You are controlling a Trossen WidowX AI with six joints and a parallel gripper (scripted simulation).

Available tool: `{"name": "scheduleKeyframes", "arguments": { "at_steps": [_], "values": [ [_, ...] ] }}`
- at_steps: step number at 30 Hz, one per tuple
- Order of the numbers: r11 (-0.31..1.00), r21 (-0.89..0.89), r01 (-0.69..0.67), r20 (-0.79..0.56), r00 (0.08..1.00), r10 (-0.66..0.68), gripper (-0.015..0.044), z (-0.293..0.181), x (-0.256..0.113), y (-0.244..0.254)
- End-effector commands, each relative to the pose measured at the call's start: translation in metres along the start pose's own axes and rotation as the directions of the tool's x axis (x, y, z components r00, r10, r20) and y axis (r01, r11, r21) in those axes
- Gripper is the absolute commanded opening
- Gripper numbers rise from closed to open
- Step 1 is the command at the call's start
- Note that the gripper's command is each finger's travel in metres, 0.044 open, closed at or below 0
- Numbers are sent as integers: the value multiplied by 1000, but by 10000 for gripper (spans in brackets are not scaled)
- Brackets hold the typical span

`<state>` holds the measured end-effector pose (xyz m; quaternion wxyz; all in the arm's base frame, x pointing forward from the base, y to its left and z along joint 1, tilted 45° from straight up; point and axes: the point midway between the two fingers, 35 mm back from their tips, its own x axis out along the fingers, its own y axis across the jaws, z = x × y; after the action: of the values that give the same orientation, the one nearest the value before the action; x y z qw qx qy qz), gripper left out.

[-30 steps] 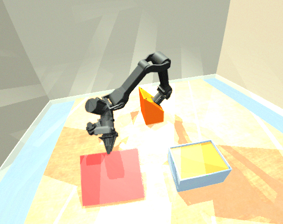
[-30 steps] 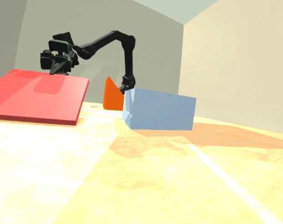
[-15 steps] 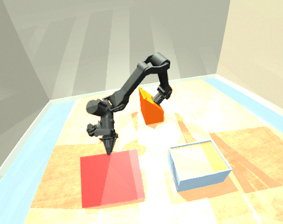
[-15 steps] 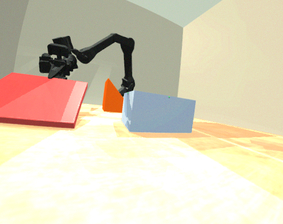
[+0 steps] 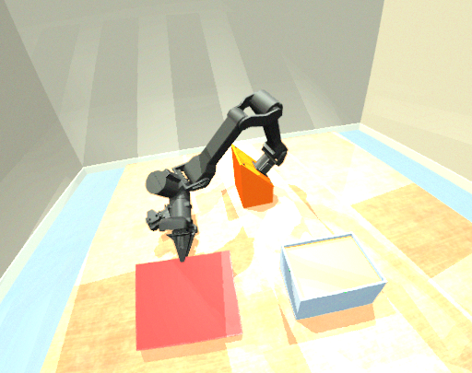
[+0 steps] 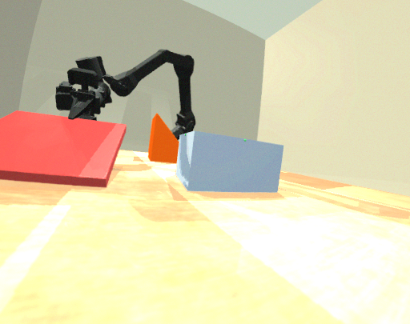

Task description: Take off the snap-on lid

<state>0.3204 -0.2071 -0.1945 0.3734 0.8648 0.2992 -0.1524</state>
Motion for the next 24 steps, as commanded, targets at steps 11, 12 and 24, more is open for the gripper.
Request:
{"name": "scheduleKeyframes", "arguments": {
  "at_steps": [11, 12, 24],
  "values": [
    [999, 18, 30, -10, 1000, -30, 0, -5, 14, -21],
    [999, 18, 30, -10, 1000, -30, 0, -5, 15, -21],
    [999, 18, 30, -11, 999, -30, 0, -6, 21, -29]
  ]
}}
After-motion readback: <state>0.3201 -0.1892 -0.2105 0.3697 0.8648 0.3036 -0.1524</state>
